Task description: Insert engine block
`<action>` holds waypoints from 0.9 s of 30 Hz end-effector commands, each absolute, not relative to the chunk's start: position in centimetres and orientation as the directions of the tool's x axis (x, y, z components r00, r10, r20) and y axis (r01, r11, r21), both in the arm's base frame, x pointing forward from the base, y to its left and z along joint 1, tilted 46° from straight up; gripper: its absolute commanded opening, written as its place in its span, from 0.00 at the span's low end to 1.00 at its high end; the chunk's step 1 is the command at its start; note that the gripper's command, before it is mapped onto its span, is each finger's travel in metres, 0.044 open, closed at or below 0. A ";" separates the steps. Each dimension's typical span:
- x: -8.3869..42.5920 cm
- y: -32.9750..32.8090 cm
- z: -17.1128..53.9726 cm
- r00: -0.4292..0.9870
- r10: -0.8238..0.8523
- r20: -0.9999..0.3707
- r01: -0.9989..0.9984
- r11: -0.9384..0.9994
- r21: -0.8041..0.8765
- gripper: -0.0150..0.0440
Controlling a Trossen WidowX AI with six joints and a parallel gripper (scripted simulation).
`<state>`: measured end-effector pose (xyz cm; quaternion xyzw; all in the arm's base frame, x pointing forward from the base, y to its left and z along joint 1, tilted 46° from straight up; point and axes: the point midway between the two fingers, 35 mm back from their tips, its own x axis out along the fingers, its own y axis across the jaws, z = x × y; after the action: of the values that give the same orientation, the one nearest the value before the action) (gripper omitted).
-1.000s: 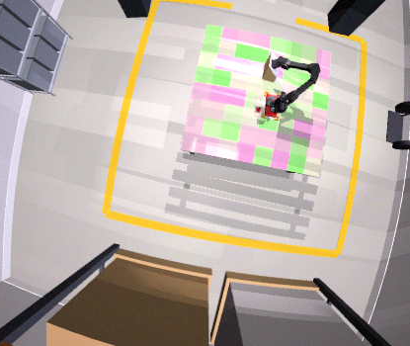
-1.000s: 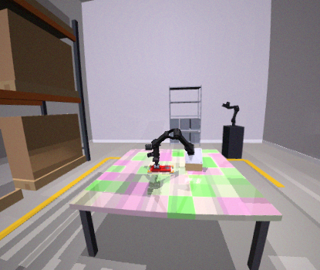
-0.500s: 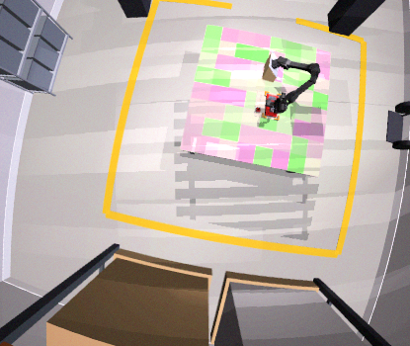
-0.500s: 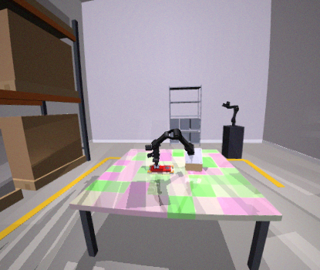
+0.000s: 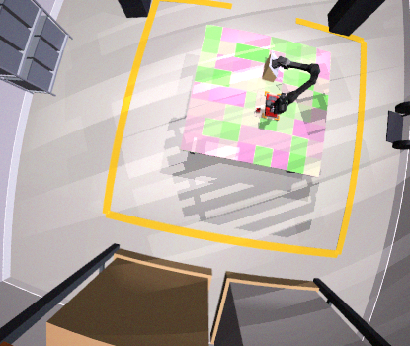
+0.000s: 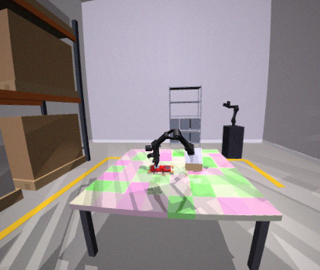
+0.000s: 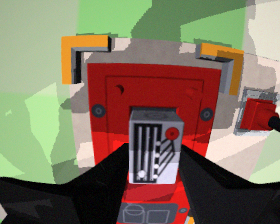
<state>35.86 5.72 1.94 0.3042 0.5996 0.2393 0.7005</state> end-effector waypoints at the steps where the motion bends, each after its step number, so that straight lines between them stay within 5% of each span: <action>1: 35.9 5.8 1.9 0.166 0.702 -0.693 0.032 0.698 0.715 0.52; 9: 35.9 6.0 1.7 0.166 0.702 -0.693 0.032 0.698 0.715 0.52; 20: 35.9 5.9 1.8 0.167 0.700 -0.694 0.030 0.700 0.714 1.00; 27: 35.9 5.9 1.8 0.167 0.700 -0.694 0.030 0.700 0.714 1.00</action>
<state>35.91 5.94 1.76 0.3050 0.5996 0.2395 0.7001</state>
